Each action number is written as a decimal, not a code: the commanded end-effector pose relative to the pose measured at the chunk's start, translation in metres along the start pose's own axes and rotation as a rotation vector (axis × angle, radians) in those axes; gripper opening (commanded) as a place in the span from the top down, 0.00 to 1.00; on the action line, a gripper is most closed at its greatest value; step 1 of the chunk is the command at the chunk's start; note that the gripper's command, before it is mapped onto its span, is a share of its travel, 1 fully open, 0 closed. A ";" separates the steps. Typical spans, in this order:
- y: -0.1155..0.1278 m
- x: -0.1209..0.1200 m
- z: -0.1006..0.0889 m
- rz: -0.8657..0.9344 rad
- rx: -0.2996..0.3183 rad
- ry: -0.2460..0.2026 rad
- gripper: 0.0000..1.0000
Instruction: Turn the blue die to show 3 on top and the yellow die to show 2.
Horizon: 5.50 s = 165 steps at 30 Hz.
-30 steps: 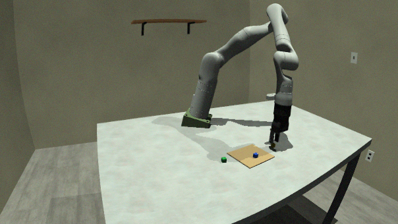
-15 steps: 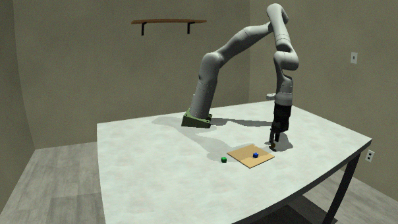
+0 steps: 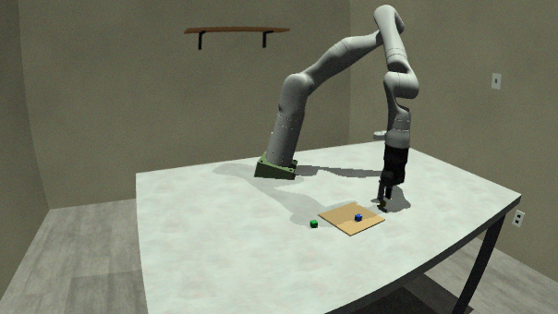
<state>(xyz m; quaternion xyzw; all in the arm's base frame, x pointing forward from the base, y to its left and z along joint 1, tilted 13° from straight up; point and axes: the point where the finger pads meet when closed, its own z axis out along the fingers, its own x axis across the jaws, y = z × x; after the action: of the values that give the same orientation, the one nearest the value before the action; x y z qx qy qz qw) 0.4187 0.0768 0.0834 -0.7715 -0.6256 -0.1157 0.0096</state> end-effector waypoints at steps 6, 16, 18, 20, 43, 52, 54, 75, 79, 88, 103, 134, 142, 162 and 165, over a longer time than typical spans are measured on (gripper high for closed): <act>0.001 0.000 -0.001 0.000 -0.001 0.001 0.36; 0.001 0.000 -0.001 0.000 -0.001 0.001 0.36; 0.001 0.000 -0.001 0.000 -0.001 0.001 0.36; 0.001 0.000 -0.001 0.000 -0.001 0.001 0.36; 0.001 0.000 0.016 0.000 -0.001 0.001 0.36; 0.001 0.000 0.021 0.000 -0.001 0.001 0.36; 0.001 0.000 0.021 0.000 -0.001 0.001 0.36; 0.001 0.000 0.021 0.000 -0.001 0.001 0.36; 0.001 0.000 0.021 0.000 -0.001 0.001 0.36; 0.001 0.000 0.021 0.000 -0.001 0.001 0.36; 0.001 0.000 0.021 0.000 -0.001 0.001 0.66; 0.001 0.000 -0.001 0.000 -0.001 0.001 0.66; 0.000 0.000 -0.048 0.000 -0.001 0.001 0.66; 0.000 0.000 -0.079 0.000 -0.001 0.001 0.66; 0.000 0.000 -0.079 0.000 -0.001 0.001 0.66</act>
<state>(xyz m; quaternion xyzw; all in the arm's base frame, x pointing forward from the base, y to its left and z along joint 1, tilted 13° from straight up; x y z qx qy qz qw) 0.4056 0.0641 0.1592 -0.7716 -0.6254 -0.1155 0.0095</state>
